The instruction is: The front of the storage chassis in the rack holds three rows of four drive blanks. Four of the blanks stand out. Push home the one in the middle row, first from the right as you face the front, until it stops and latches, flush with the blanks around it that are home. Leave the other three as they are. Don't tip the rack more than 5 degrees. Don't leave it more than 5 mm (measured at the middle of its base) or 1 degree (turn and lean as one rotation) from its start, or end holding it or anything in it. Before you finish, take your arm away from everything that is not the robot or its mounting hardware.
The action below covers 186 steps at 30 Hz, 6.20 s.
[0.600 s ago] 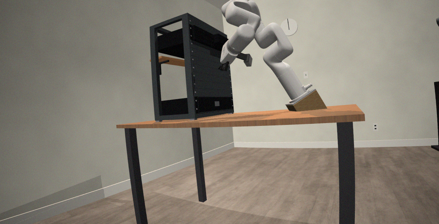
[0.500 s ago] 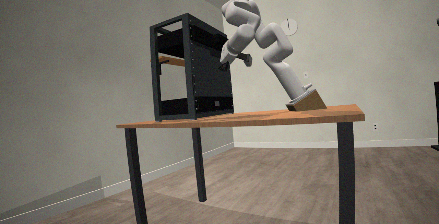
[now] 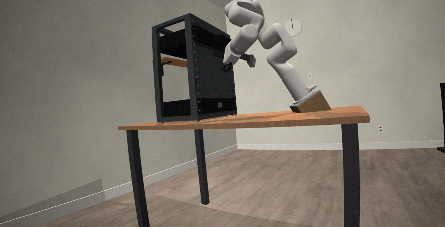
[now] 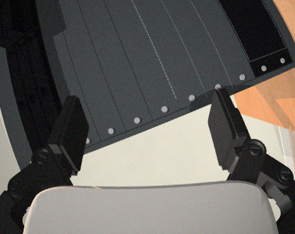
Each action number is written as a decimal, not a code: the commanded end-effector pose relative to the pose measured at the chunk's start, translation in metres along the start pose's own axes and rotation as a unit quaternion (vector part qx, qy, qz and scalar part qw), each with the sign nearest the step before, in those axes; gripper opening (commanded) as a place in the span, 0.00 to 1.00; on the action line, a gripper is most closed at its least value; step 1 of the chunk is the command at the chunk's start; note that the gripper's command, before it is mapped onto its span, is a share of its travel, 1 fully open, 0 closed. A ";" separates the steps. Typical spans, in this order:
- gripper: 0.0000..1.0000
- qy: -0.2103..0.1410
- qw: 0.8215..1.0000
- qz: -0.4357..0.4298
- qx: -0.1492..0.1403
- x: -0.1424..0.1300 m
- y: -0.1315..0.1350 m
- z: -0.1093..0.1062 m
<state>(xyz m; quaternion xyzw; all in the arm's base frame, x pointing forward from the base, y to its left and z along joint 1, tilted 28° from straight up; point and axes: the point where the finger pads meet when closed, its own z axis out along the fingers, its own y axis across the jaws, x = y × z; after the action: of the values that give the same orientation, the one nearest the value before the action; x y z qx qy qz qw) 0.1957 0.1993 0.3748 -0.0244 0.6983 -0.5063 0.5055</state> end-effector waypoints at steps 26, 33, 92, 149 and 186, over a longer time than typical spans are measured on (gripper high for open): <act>1.00 0.000 1.000 0.001 -0.001 -0.001 -0.001 -0.001; 1.00 0.000 1.000 0.001 -0.001 -0.001 -0.001 -0.001; 1.00 -0.050 0.997 -0.032 -0.058 -0.003 0.030 -0.030; 1.00 -0.305 0.874 -0.222 -0.305 0.054 0.137 -0.219; 1.00 -0.523 0.599 -0.402 -0.454 0.231 0.139 -0.389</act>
<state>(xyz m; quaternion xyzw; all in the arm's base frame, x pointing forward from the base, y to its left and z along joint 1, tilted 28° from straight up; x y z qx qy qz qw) -0.1166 0.4062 0.1153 -0.7714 0.3946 -0.1911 0.4612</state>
